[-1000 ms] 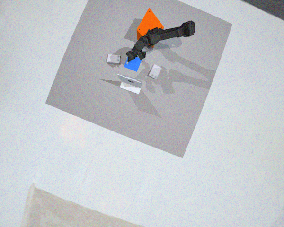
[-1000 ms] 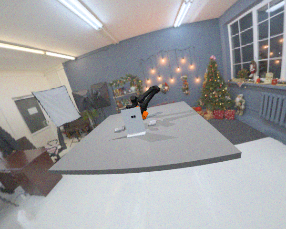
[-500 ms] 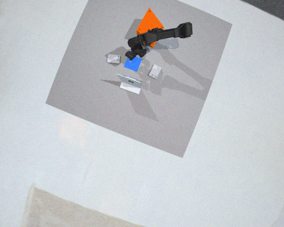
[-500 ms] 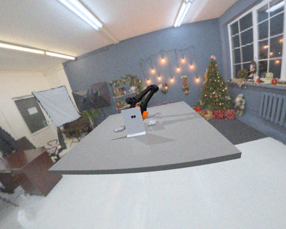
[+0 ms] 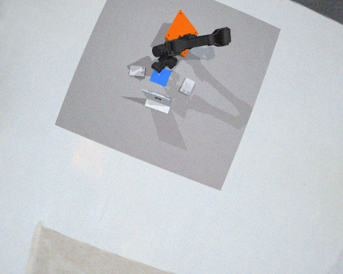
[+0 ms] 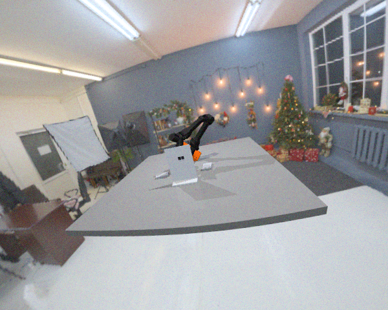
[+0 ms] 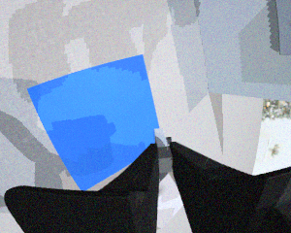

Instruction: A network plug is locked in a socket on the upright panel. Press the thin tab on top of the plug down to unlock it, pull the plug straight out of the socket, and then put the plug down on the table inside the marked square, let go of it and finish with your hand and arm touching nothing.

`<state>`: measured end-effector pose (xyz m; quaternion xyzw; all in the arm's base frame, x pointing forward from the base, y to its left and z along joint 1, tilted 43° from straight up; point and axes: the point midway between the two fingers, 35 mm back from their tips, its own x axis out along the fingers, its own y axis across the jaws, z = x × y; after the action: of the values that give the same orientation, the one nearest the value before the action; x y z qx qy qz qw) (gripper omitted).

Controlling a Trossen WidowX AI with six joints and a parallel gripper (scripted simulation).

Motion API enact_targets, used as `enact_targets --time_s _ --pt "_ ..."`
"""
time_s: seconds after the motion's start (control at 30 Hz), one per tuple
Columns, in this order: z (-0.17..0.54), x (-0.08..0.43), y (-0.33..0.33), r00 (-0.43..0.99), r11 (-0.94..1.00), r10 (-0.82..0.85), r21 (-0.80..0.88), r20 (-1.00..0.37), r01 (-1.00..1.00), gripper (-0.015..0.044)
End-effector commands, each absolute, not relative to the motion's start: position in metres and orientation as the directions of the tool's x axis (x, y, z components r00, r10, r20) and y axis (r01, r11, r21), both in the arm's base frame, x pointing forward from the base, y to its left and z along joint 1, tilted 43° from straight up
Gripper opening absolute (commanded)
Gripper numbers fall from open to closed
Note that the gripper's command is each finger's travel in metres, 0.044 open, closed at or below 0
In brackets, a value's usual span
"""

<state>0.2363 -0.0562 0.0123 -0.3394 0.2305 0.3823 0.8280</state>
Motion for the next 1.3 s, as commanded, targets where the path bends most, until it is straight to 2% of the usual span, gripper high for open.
enact_targets --time_s 0.0,1.27 --pt "0.006 0.236 -0.052 0.596 0.481 0.484 -0.374 -0.641 -0.793 0.0000" --pt "-0.023 0.238 -0.024 0.599 0.486 0.482 -0.374 -0.639 -0.790 0.0000"
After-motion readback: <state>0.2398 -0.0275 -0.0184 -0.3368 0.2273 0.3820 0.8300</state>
